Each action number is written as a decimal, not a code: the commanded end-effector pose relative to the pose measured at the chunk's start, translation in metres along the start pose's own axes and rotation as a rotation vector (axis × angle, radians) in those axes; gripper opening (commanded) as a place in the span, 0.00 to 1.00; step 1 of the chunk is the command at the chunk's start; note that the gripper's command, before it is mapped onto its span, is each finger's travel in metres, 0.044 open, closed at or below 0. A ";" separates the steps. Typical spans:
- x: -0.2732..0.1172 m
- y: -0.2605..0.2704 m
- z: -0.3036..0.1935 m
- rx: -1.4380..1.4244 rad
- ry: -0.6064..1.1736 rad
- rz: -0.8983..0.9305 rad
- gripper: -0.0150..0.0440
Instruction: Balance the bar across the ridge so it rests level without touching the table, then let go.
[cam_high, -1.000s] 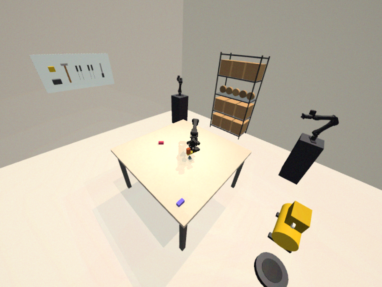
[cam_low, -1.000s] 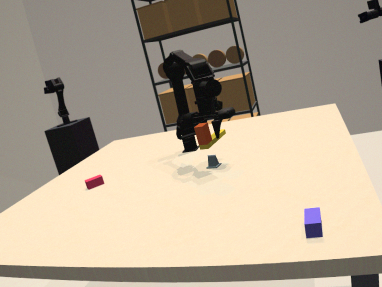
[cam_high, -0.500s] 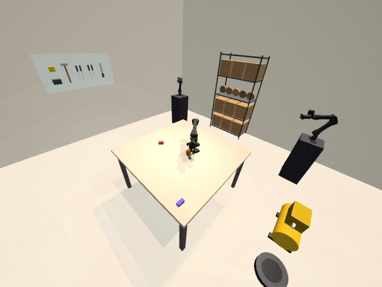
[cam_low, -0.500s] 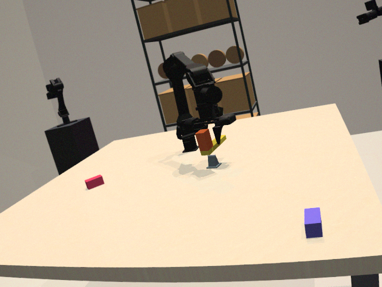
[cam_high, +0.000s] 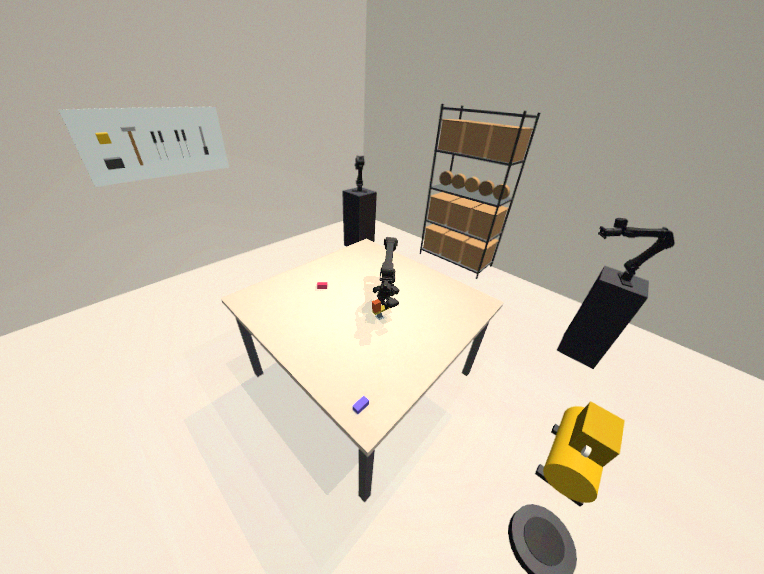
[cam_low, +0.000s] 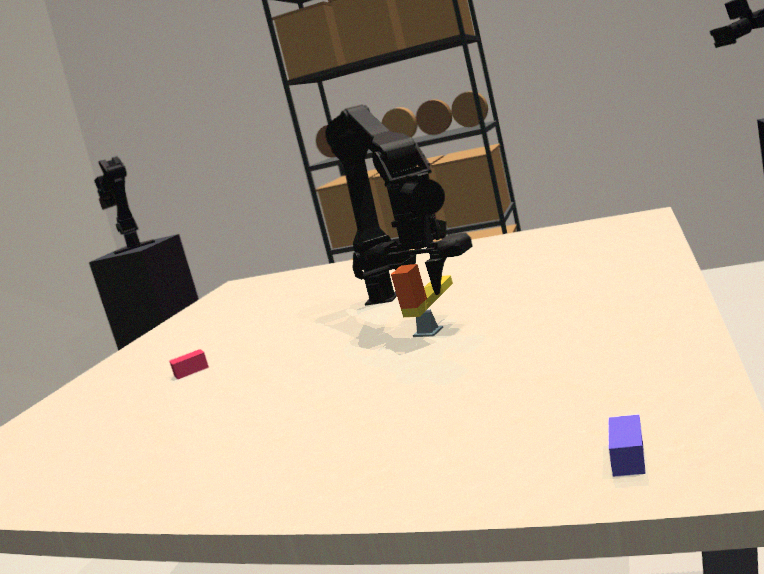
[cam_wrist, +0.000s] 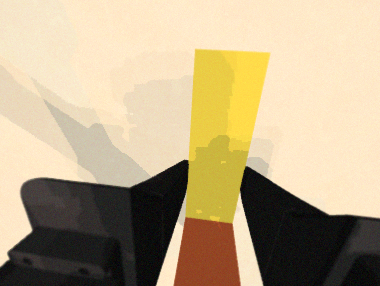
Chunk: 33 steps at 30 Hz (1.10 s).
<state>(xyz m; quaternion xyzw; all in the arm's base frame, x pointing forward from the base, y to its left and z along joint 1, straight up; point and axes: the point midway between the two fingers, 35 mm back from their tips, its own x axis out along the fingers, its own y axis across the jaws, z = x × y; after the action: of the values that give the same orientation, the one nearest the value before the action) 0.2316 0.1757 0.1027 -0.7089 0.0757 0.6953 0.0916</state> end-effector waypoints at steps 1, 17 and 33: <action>0.000 0.001 0.000 -0.005 0.002 0.002 0.25; 0.001 0.001 0.000 -0.005 0.002 0.002 0.25; 0.002 0.001 0.000 -0.005 0.002 0.002 0.25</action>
<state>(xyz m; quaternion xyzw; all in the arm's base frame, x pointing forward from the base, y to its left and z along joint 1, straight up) 0.2313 0.1753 0.1011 -0.7088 0.0758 0.6954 0.0915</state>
